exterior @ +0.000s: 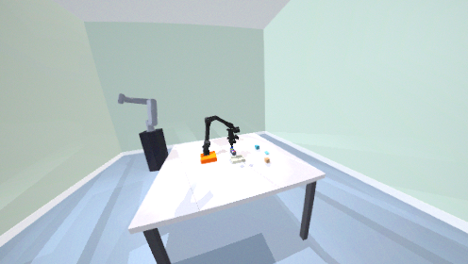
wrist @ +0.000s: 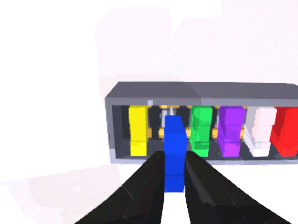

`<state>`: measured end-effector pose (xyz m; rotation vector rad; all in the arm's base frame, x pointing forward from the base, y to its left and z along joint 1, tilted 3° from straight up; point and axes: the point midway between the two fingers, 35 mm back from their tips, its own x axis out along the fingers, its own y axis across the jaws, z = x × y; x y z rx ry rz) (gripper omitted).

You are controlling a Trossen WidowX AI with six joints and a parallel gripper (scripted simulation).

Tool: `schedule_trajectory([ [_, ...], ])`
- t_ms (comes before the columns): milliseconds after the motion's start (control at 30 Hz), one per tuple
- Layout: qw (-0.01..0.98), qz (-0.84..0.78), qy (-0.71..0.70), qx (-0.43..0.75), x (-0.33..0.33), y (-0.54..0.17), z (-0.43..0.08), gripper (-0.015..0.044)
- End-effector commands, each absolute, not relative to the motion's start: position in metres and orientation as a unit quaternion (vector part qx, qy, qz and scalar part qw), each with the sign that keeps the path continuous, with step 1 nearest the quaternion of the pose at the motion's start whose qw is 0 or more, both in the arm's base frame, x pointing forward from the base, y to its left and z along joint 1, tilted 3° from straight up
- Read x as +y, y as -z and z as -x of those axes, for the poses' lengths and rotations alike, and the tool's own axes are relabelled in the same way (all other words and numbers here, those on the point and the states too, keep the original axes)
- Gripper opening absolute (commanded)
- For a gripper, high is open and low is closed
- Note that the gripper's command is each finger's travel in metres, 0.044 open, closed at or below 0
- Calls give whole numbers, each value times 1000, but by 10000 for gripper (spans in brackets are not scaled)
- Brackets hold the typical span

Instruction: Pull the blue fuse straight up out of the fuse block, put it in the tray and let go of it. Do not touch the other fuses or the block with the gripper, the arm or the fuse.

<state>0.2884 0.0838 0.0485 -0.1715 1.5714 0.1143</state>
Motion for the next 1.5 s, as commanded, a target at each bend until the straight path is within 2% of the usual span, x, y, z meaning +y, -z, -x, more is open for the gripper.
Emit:
schedule_trajectory([
  [0,703,74,-51,706,85,-51,-288,0],
  [800,703,74,-51,706,85,-77,-289,0],
  [1467,704,77,-48,704,-16,-82,-322,0],
])
